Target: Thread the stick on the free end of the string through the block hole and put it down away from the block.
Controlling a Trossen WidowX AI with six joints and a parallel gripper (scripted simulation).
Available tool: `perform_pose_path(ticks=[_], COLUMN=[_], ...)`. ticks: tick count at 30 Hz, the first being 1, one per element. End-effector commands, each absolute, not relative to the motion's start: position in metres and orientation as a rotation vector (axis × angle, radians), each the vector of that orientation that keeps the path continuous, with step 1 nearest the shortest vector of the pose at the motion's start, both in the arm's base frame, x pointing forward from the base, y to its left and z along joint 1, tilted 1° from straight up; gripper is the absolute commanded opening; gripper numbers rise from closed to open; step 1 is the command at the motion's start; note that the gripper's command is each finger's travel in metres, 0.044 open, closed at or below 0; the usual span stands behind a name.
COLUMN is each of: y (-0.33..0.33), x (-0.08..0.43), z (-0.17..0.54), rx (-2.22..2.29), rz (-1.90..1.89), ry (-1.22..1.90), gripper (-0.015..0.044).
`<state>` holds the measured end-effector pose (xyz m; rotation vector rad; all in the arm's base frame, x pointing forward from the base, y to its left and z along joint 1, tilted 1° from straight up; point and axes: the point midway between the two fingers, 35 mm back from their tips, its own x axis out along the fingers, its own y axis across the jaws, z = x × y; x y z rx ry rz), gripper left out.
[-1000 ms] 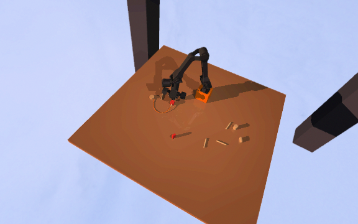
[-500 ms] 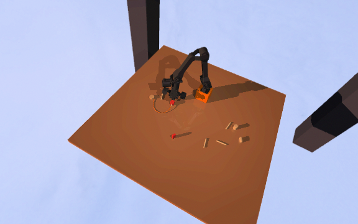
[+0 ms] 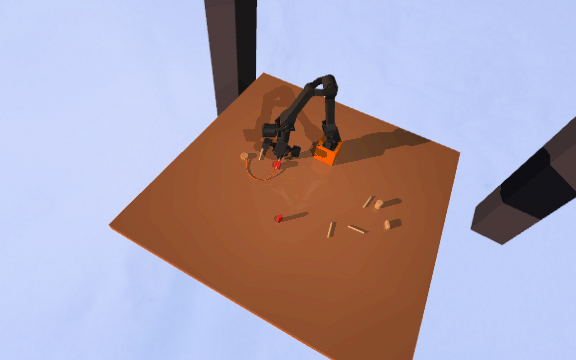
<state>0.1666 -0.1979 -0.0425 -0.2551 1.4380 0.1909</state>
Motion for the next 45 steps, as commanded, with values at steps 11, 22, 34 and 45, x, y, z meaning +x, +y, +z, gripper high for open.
perform_pose_path(ticks=[11,22,34,45], y=[-0.201,-0.205,-0.209,-0.214], x=[0.147,0.133,0.117,0.103], z=[-0.043,-0.043,-0.043,-0.043], rx=[-0.262,-0.268,-0.273,-0.278], rz=[0.191,0.185,0.178,0.175], ry=[1.435,1.435,1.437,1.438], gripper=[0.0000,0.0000,0.0000,0.0000])
